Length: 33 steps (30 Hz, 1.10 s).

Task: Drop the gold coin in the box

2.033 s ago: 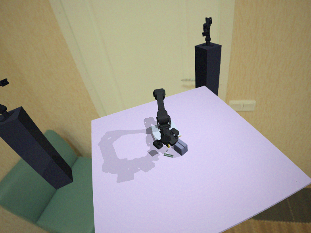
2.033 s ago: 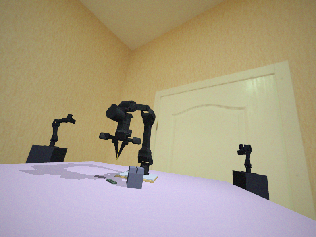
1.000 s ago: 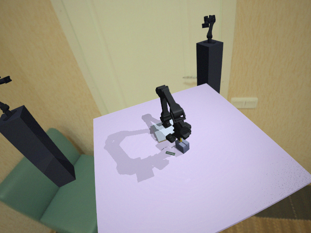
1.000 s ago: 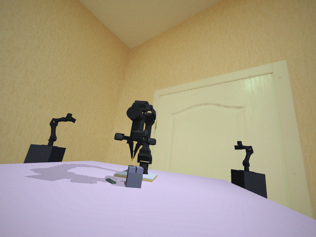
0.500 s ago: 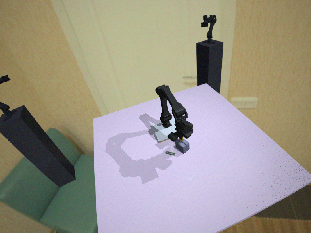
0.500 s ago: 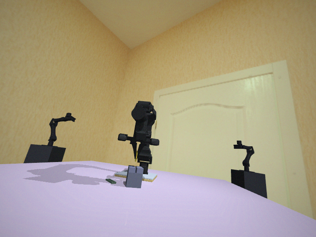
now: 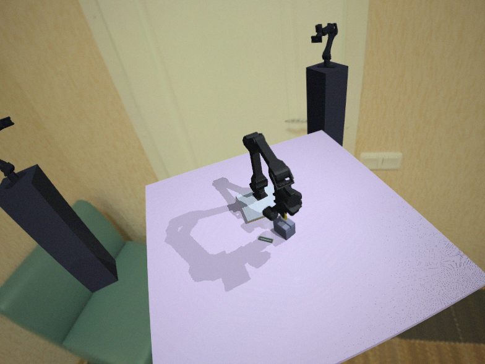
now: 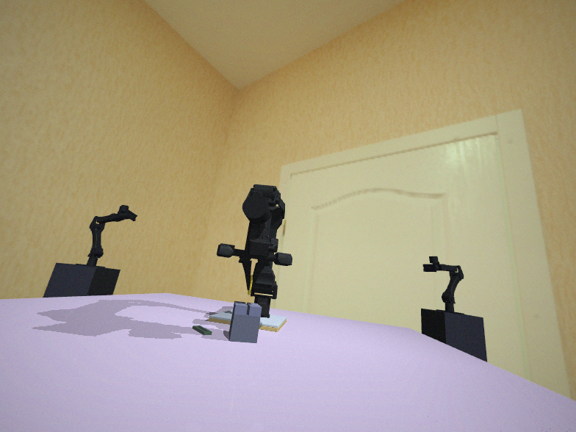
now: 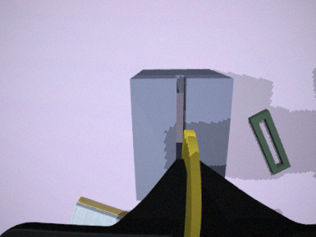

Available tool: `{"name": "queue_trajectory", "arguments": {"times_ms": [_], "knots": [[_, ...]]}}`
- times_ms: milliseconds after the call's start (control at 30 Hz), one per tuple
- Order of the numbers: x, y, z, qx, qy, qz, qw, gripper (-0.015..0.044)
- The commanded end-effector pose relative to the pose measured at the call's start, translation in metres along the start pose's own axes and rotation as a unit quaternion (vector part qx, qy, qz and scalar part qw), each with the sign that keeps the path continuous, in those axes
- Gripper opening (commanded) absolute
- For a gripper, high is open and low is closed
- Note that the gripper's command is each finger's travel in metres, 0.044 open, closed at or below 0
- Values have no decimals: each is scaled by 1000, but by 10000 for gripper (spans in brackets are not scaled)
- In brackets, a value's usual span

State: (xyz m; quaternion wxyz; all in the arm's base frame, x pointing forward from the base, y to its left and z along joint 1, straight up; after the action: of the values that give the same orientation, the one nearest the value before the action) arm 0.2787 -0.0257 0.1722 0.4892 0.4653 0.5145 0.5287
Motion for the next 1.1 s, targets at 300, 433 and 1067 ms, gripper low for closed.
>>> {"name": "queue_trajectory", "arguments": {"times_ms": [300, 433, 1067], "knots": [[1, -2, -1, 0, -2, 0, 1000, 0], [1, -2, -1, 0, -2, 0, 1000, 0], [1, -7, -4, 0, 1, 0, 1000, 0]]}}
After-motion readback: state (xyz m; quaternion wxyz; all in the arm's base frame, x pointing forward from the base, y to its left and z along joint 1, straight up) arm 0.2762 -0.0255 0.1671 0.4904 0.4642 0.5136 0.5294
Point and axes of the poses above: the point midway between the two fingers, 35 mm back from their tips, its own y axis back along the fingers, its own x axis across the jaws, z = x × y, the point moved 4 cm from there along y, back along the fingers, and after that the axes turned 6 degrees about -y, right-handed, at the moved point
